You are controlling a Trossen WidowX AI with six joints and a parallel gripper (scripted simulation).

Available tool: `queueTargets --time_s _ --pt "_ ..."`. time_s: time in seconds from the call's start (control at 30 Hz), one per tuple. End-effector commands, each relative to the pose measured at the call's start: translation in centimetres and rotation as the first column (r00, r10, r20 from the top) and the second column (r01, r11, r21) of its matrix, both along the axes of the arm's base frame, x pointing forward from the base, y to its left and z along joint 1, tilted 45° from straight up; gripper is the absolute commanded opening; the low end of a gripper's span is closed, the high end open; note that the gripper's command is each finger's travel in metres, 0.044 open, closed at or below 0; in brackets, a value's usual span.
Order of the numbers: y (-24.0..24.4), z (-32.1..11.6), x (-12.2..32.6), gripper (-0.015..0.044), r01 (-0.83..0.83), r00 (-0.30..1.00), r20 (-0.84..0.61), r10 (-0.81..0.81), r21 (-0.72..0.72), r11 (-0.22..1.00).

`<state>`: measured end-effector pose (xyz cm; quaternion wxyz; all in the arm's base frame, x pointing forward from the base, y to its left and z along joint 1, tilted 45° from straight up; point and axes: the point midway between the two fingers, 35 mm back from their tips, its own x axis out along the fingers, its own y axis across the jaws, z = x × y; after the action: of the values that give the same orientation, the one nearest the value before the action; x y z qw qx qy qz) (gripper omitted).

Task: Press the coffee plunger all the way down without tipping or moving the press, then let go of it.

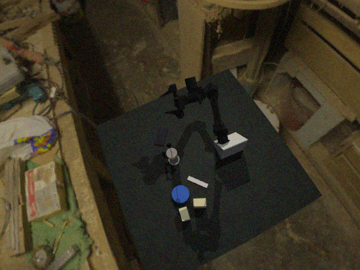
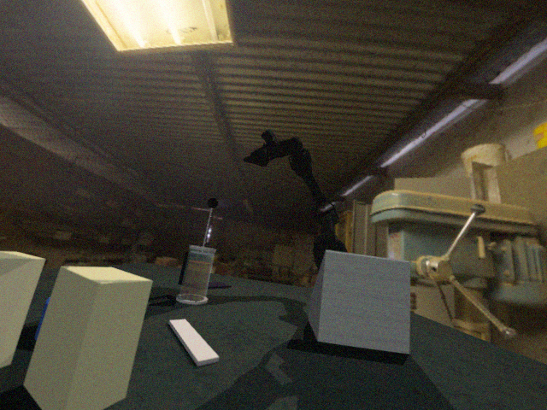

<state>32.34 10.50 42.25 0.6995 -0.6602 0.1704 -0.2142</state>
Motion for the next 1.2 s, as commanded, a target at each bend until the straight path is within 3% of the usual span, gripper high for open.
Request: queueTargets --time_s 0.0,0.53,1.17 --pt "0.9 -6.9 2.3 0.0440 -0.007 0.999 0.038 -0.002 0.257 0.966" --pt "-0.8 -18.7 2.4 0.0440 0.105 0.977 0.070 -0.202 0.668 0.737" --pt "-5.0 -23.6 1.0 0.0440 0.113 0.972 0.071 -0.222 0.689 0.716"
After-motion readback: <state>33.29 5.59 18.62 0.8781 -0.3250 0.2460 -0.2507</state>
